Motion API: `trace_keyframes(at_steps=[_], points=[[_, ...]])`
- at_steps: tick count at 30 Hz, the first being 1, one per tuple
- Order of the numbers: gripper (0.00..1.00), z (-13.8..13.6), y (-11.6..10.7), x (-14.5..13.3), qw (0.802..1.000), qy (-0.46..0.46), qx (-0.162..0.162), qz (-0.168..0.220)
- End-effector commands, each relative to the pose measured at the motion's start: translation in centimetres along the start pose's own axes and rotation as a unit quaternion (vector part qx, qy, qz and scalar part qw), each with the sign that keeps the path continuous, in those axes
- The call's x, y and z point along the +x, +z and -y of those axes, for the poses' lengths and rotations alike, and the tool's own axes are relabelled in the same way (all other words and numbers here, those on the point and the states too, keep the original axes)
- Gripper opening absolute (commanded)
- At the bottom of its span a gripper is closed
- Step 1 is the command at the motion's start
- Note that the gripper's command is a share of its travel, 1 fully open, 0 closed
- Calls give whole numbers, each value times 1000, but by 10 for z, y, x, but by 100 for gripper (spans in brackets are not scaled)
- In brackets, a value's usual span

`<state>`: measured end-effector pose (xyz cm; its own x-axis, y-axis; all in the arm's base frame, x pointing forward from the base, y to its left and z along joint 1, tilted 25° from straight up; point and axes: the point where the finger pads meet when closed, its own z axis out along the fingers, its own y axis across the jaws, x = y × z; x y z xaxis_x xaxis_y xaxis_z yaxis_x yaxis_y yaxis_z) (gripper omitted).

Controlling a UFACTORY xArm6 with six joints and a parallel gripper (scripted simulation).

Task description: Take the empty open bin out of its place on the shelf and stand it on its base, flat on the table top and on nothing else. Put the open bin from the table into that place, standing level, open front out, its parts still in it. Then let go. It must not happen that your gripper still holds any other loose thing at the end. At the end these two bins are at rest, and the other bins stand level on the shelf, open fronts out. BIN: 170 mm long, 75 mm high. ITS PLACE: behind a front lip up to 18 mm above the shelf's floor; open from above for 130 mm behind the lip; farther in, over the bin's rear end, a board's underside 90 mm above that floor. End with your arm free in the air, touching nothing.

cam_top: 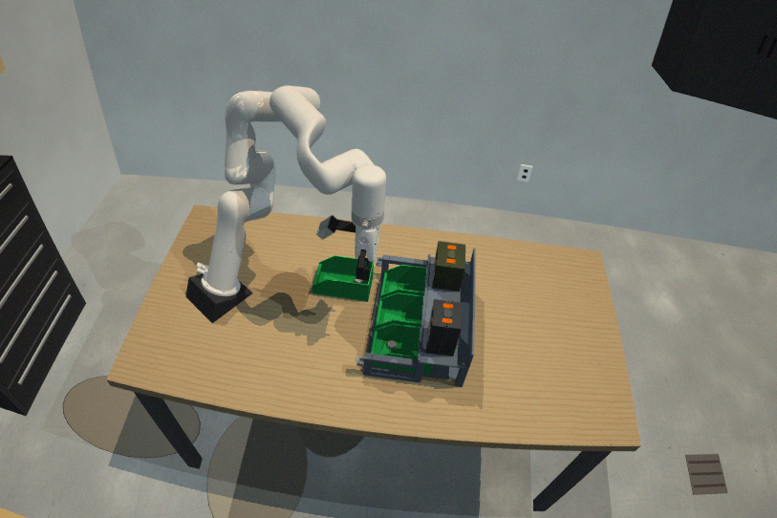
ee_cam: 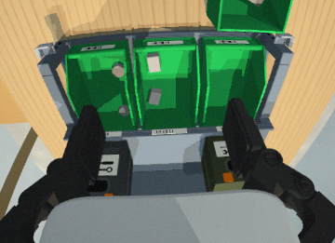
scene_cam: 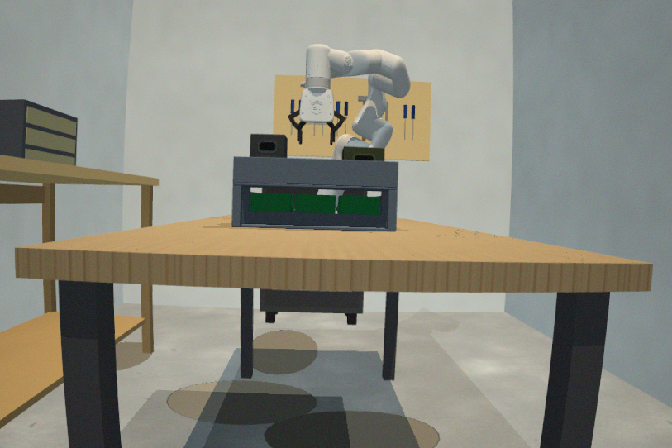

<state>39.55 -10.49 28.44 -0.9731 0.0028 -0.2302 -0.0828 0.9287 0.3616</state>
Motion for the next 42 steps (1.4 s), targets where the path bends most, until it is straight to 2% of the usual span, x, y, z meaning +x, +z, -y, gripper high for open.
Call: trace_keyframes(at_steps=[1, 8, 9, 42], points=[[100, 0, -1, -1, 1000, 0, 1, 2], [100, 0, -1, -1, 1000, 0, 1, 2], [0, 0, -1, -1, 1000, 0, 1, 2], [0, 0, -1, -1, 1000, 0, 1, 2]])
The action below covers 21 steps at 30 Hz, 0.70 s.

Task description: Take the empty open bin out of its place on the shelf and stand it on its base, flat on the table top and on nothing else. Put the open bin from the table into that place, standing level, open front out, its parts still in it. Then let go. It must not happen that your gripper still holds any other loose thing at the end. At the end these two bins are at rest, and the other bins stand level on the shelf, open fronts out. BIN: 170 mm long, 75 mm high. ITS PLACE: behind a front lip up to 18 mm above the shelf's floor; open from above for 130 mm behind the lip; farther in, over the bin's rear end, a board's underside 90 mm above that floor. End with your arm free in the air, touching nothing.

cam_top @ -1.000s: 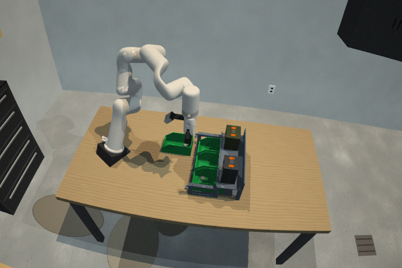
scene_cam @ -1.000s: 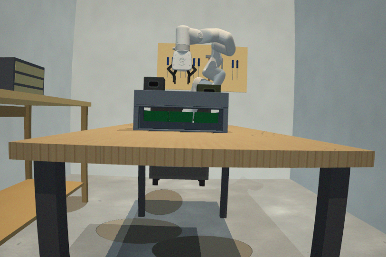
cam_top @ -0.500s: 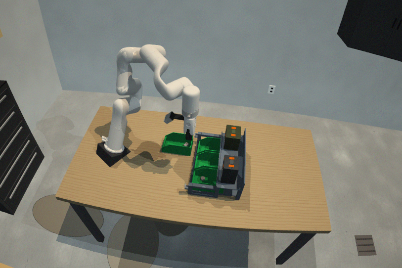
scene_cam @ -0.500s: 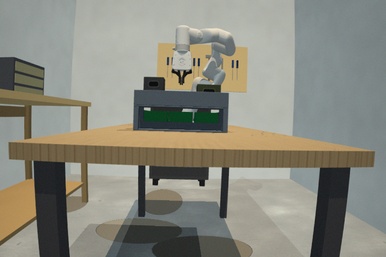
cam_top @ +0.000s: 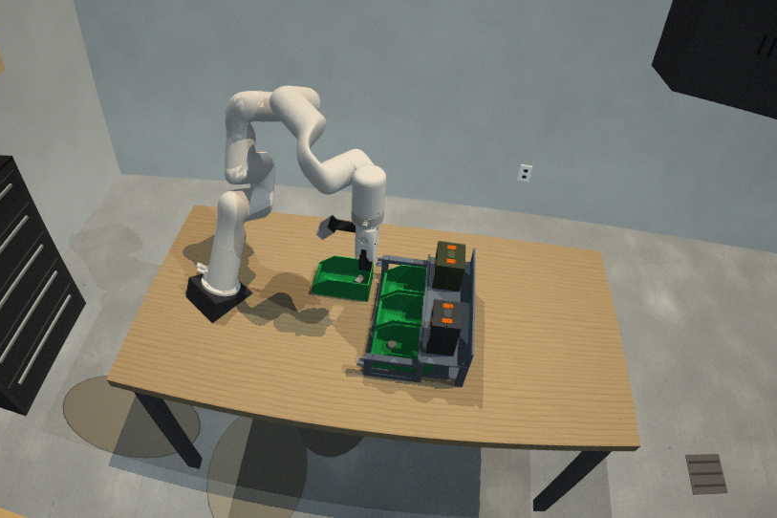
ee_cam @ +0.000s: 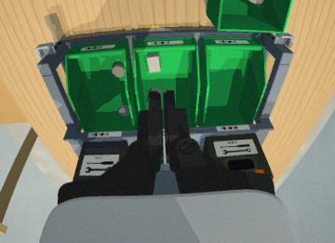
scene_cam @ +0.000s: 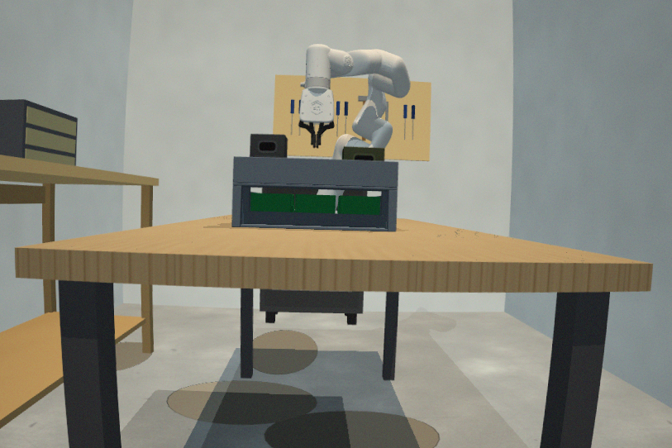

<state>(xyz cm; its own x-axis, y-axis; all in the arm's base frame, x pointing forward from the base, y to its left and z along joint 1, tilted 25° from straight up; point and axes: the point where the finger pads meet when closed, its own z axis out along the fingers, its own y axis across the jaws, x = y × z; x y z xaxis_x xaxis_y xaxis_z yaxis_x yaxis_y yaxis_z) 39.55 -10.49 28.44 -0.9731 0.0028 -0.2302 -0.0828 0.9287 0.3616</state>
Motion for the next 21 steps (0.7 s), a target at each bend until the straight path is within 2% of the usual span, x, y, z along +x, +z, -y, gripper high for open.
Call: trace_keyframes(at_steps=[1, 10, 21], points=[[0, 0, -1, -1, 1000, 0, 1, 2], [0, -11, 7, 7, 1000, 0, 1, 2], [0, -57, 46, 50, 1000, 0, 1, 2]])
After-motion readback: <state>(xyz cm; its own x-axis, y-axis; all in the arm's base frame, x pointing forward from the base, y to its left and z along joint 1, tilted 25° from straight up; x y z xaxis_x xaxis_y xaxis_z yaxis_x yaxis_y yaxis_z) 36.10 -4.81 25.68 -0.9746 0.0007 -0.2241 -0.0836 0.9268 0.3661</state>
